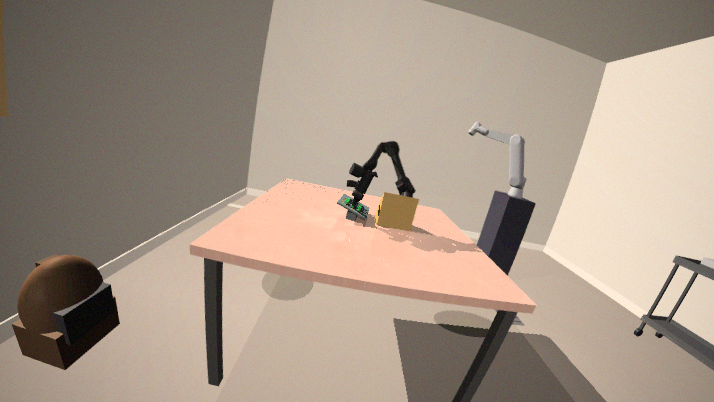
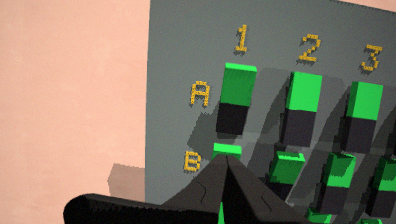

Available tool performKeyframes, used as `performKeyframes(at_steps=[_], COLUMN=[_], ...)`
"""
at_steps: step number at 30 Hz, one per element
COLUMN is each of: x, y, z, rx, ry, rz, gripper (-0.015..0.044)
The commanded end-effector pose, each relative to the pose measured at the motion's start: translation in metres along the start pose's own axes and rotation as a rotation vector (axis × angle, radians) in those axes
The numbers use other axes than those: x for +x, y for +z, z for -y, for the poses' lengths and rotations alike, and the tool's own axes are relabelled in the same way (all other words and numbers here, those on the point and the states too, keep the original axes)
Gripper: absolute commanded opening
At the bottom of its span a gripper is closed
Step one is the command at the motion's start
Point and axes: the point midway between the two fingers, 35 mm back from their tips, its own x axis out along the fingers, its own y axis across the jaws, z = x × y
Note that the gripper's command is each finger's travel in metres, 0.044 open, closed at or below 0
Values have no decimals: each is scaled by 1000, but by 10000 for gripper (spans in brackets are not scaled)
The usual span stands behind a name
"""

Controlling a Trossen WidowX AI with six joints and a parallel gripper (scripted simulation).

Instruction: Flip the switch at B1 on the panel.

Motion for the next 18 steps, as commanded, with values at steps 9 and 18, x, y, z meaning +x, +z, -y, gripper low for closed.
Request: performKeyframes(at_steps=[9, 18], x=[2, 3], y=[0, 0], z=[1, 1], rx=[-3, -3], ry=[-3, -3], rz=[1, 1], gripper=[0, 0])
